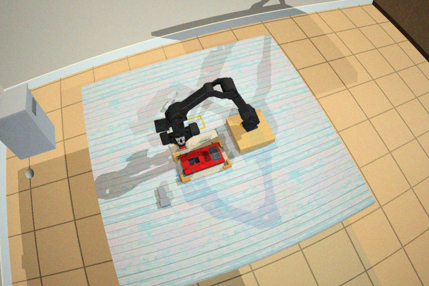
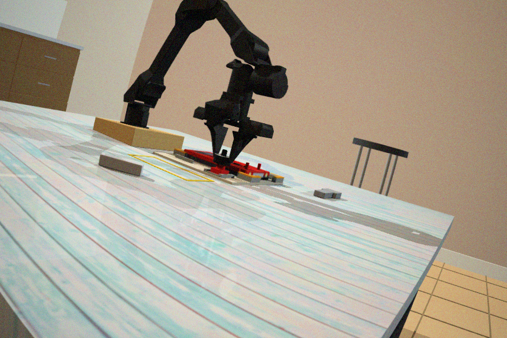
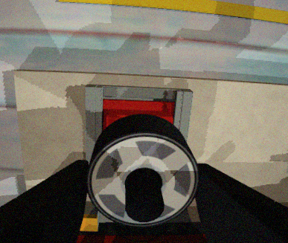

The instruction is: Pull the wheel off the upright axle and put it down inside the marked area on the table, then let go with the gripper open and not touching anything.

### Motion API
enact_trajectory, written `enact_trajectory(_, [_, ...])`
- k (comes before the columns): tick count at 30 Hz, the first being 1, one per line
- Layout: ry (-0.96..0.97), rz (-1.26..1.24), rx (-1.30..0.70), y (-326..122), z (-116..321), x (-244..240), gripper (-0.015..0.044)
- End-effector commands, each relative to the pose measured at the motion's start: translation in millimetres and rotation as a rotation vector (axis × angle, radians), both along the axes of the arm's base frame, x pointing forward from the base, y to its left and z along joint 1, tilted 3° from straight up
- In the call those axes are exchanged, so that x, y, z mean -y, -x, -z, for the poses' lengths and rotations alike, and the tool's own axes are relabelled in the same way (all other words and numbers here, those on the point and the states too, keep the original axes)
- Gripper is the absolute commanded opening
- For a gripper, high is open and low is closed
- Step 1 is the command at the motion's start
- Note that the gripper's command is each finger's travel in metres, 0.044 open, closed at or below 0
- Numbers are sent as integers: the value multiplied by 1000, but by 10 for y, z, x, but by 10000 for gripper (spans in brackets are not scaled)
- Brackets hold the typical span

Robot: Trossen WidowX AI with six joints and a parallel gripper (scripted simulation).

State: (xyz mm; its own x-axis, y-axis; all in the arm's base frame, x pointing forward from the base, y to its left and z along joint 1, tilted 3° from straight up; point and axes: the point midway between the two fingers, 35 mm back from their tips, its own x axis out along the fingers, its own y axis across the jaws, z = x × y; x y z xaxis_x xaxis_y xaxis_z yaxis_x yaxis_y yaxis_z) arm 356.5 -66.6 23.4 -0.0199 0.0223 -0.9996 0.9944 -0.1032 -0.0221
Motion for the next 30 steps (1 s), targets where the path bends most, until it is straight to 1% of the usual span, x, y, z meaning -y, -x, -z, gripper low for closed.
enact_trajectory(1, [0, 0, 1, -4, -15, 1, 0])
enact_trajectory(30, [2, 1, 2, -10, -111, 3, 0])
